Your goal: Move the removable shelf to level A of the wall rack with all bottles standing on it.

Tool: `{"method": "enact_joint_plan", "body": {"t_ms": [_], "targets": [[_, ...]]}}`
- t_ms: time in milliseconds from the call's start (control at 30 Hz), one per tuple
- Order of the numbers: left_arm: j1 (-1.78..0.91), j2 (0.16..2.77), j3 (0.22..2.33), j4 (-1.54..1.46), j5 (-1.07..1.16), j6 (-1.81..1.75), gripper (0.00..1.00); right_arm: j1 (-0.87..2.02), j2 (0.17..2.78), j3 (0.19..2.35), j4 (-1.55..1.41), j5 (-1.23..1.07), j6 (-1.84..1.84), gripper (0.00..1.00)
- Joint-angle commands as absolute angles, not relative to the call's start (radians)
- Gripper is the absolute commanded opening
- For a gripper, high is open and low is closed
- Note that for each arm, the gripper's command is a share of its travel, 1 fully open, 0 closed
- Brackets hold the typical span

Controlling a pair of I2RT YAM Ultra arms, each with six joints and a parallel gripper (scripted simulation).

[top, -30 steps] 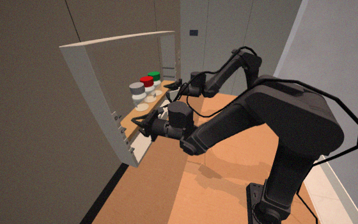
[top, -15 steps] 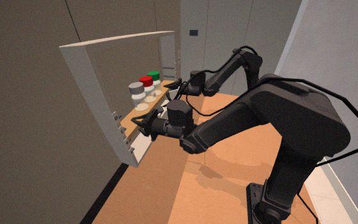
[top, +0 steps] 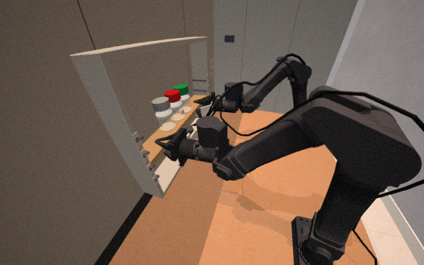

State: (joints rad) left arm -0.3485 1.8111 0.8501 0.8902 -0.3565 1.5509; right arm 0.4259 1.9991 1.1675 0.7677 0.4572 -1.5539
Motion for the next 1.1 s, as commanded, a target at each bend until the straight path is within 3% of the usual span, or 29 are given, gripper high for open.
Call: {"method": "enact_joint_plan", "body": {"t_ms": [0,1067], "targets": [[-0.341,1.761,0.889,0.874,-0.346,1.572,0.00,0.418,1.957,1.210,0.749,0.445,-1.572,0.00],[-0.341,1.719,0.919,0.801,-0.348,1.571,0.00,0.418,1.925,1.239,0.687,0.447,-1.571,0.00]]}}
